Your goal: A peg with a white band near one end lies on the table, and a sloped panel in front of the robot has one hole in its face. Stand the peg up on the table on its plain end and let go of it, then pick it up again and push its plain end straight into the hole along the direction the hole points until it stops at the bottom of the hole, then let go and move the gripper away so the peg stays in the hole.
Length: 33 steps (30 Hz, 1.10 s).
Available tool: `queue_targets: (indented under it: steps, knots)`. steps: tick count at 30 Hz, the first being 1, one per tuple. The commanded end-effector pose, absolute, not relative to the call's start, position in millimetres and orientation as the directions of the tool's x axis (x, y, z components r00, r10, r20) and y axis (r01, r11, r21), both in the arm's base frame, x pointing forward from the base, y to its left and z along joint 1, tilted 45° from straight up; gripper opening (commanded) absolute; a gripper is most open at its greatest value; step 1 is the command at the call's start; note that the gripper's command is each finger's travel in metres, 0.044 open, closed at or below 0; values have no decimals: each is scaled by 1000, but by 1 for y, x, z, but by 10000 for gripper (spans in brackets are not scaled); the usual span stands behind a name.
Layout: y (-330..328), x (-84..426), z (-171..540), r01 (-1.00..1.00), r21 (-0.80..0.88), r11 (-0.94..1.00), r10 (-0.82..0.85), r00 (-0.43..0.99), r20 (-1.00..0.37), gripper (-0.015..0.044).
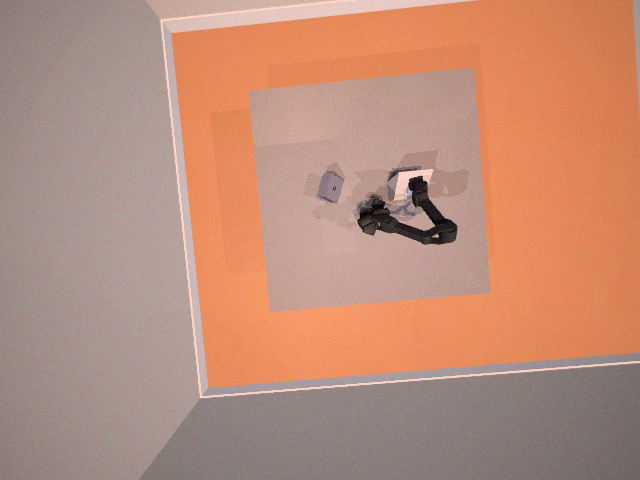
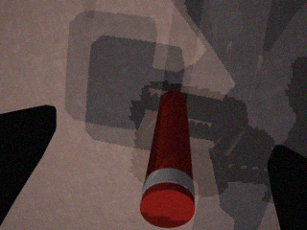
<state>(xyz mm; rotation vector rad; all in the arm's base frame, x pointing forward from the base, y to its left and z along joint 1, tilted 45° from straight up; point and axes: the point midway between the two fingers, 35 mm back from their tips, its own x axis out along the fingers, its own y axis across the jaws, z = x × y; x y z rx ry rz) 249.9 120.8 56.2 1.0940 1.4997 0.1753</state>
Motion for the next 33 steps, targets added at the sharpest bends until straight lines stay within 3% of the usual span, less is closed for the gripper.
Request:
queue_targets:
  steps: [1,16,23,33]
  knots:
    - [123,249,52,525,653,546,696,149,-702,440]
    - [121,250,56,519,659,545,699,154,-699,46]
    - [121,250,56,519,659,545,699,154,-699,0]
    - [104,249,70,521,652,551,692,151,-706,0]
